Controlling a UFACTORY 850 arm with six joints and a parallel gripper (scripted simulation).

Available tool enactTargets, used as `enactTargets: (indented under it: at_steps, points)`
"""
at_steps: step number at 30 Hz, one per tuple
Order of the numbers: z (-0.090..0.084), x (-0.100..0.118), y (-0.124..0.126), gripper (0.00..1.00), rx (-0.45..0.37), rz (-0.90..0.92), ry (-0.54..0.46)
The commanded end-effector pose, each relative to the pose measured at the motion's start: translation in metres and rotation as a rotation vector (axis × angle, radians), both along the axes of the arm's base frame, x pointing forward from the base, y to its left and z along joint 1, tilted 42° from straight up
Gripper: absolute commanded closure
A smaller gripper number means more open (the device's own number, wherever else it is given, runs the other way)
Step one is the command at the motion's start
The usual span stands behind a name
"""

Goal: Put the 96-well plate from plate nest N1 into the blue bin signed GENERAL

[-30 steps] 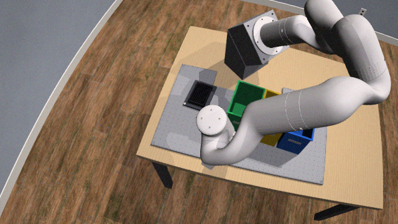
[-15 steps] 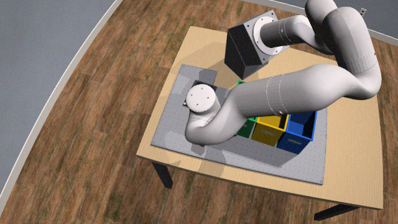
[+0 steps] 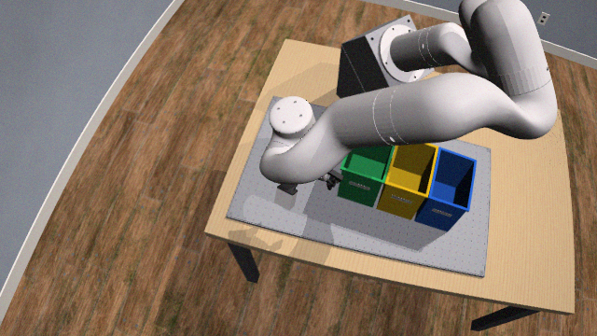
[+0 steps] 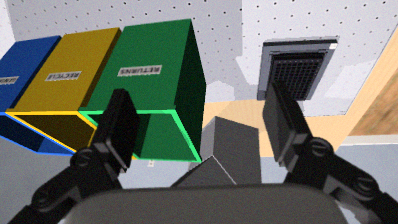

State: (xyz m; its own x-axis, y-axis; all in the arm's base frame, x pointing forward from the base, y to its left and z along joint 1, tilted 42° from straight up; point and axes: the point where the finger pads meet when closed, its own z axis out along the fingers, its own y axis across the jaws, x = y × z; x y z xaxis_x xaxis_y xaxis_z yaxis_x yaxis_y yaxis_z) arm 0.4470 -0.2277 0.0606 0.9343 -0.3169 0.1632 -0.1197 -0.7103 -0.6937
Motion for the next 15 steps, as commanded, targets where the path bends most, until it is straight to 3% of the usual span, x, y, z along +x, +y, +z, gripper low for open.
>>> enactTargets:
  at_steps: [1,15]
  points:
    - [-0.011,-0.013,-0.010,0.00,-0.016,-0.013,-0.022]
    - [-0.040,-0.051,-0.029,0.00,-0.053,-0.033,-0.060]
